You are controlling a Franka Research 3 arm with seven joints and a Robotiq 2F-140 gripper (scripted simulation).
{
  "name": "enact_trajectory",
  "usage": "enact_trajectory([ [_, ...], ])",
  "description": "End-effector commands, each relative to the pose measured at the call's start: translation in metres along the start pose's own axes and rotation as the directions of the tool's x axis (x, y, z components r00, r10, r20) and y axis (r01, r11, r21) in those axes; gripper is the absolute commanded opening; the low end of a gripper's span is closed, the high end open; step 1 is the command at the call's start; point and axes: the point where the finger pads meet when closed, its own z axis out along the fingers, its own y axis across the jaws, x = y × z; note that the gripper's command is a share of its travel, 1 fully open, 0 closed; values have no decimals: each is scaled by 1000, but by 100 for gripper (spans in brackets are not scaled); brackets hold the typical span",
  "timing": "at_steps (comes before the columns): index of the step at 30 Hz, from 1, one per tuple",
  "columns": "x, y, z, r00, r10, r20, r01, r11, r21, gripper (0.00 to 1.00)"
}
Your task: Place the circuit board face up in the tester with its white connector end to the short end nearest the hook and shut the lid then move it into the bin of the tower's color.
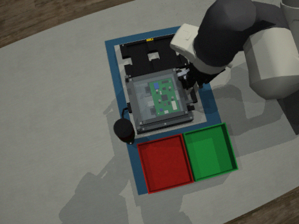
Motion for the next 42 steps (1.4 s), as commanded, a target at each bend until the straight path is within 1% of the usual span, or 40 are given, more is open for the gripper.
enact_trajectory([
  [1, 0, 0, 3, 1000, 1, 1, -1, 1000, -2, 0],
  [42, 0, 0, 11, 1000, 1, 1, -1, 1000, -2, 0],
])
